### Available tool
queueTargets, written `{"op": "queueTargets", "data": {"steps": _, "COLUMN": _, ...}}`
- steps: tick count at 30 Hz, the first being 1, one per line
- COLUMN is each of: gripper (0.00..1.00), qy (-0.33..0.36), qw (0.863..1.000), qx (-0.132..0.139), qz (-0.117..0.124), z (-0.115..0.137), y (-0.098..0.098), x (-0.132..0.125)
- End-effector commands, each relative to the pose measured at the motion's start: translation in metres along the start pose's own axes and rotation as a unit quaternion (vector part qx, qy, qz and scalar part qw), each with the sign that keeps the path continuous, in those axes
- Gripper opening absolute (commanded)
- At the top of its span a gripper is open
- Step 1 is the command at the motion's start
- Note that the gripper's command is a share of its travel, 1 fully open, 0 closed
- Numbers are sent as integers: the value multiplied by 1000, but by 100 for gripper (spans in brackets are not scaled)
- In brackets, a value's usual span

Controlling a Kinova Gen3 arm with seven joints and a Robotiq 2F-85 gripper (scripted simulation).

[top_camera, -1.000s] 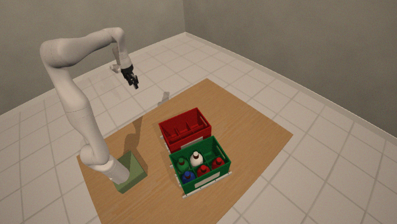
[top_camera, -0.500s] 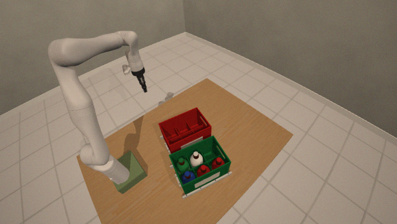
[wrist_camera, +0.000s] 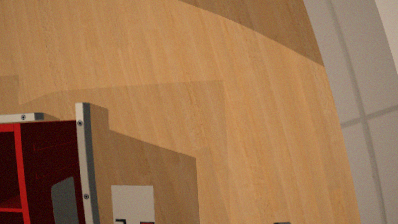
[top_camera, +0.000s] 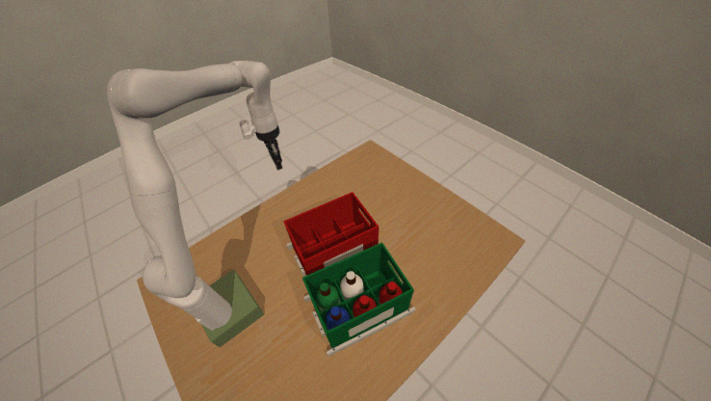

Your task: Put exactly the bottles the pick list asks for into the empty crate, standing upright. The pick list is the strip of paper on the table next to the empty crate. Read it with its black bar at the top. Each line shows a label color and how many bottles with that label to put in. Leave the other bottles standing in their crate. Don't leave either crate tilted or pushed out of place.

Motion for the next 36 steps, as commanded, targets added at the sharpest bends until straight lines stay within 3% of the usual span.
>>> {"op": "queueTargets", "data": {"steps": 1, "gripper": 67, "qy": 0, "qw": 1000, "qx": 0, "qz": -1, "z": -16, "y": 5, "x": -4}}
{"op": "queueTargets", "data": {"steps": 36, "gripper": 67, "qy": 0, "qw": 1000, "qx": -1, "qz": -1, "z": -156, "y": 58, "x": -43}}
Point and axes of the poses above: the point where the finger pads meet when closed, its own y axis out along the fingers, its own x axis across the jaws, z = x × y, the point moved 1 cm from there along -y, back along the fingers, and after that the axes turned 11 degrees about y, right-handed, at the moved point
